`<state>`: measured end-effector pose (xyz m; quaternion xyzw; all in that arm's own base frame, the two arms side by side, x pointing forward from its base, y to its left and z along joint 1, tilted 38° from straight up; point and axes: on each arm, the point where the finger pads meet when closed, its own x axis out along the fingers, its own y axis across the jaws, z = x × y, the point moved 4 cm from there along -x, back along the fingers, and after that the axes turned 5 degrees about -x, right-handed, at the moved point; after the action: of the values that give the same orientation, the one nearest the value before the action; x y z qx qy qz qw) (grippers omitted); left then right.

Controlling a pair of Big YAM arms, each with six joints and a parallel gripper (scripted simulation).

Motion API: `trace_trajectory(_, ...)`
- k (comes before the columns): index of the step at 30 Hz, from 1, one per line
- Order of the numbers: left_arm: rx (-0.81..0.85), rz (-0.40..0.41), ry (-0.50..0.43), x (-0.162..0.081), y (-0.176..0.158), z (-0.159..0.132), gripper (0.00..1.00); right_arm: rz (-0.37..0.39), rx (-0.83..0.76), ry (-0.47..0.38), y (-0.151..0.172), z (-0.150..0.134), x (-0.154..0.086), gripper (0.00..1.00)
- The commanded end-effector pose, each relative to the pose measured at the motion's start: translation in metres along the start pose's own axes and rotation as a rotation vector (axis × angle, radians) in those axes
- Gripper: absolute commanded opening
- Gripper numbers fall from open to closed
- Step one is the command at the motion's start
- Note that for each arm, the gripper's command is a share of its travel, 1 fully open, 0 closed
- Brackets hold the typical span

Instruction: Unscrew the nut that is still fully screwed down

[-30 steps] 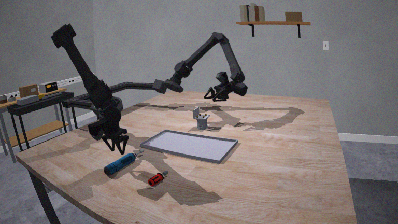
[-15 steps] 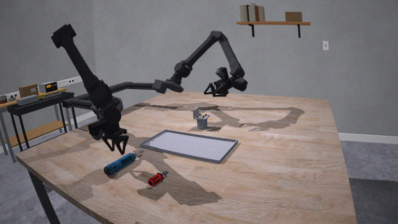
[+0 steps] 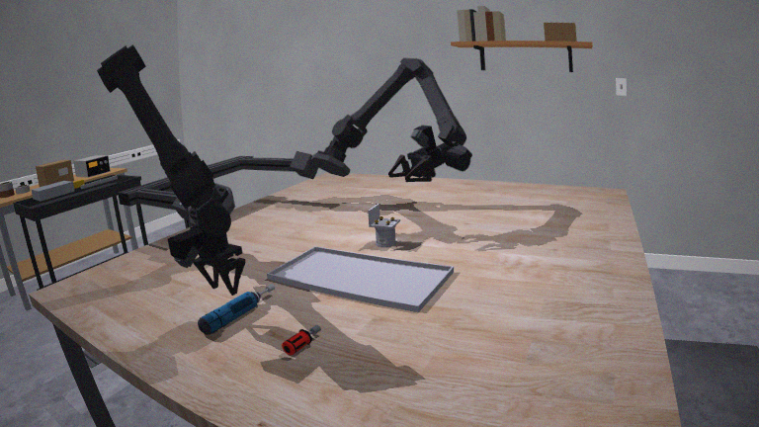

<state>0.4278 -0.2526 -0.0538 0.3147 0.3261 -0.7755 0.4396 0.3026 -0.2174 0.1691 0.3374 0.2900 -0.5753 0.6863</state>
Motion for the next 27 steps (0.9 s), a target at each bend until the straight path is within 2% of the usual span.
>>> trace_trajectory(1, 0.033, 0.001, 0.006, -0.003, 0.000, 0.027, 0.86, 0.013, 0.015, -0.009, 0.007, 0.007, -0.006, 0.65)
trace_trajectory(5, 0.035, 0.001, 0.006, -0.003, 0.000, 0.027, 0.86, 0.013, 0.015, -0.009, 0.007, 0.007, -0.006, 0.65)
trace_trajectory(17, 0.142, -0.051, 0.234, 0.015, -0.019, 0.005, 0.86, 0.013, 0.015, -0.009, 0.007, 0.007, -0.006, 0.65)
trace_trajectory(22, 0.150, -0.038, 0.233, 0.010, -0.012, 0.009, 0.86, 0.013, 0.015, -0.009, 0.007, 0.007, -0.006, 0.65)
trace_trajectory(27, 0.176, -0.094, 0.326, 0.019, -0.030, -0.001, 0.86, 0.013, 0.015, -0.009, 0.007, 0.007, -0.006, 0.65)
